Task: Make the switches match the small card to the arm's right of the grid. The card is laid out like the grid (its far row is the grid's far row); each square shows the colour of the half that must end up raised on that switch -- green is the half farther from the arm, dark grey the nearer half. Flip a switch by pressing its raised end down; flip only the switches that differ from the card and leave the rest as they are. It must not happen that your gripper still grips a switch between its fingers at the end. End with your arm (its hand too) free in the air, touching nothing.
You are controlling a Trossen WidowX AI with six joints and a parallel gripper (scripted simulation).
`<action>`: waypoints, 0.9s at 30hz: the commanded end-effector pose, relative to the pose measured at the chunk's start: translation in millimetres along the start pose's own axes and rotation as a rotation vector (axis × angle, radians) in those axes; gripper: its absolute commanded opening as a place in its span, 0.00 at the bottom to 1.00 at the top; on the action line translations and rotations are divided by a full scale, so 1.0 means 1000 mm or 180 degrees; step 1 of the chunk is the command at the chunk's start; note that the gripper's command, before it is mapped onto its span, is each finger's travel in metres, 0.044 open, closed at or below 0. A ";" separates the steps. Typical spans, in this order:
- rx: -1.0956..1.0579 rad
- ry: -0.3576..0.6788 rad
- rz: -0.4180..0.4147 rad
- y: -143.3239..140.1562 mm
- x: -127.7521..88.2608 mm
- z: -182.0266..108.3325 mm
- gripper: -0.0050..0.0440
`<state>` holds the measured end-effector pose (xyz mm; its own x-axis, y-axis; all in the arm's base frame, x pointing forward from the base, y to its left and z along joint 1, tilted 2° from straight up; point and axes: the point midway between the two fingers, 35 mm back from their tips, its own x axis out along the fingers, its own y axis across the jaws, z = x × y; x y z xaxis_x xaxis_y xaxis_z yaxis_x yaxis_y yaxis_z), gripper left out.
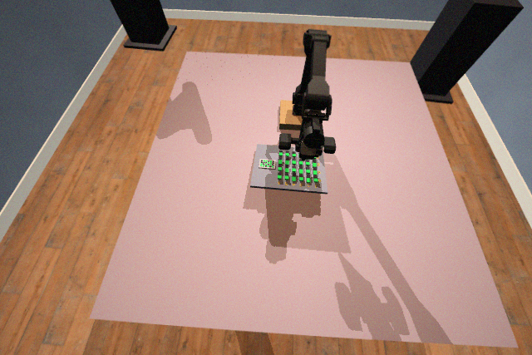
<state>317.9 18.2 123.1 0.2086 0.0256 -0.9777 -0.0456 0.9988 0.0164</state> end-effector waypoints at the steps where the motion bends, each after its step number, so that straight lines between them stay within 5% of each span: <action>1: 0.0003 -0.0002 0.0004 -0.010 -0.004 -0.014 0.10; 7: 0.0003 -0.0003 0.0005 -0.026 -0.003 -0.040 0.10; 11: 0.0003 0.0004 0.0005 -0.026 -0.001 -0.039 0.10; 15: 0.0003 0.0081 0.0005 -0.026 0.032 -0.039 0.10; 27: 0.0003 0.0081 0.0005 -0.026 0.037 -0.039 0.10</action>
<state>290.3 -8.9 85.8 0.1941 0.0249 -0.9807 -0.0433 0.9989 0.0168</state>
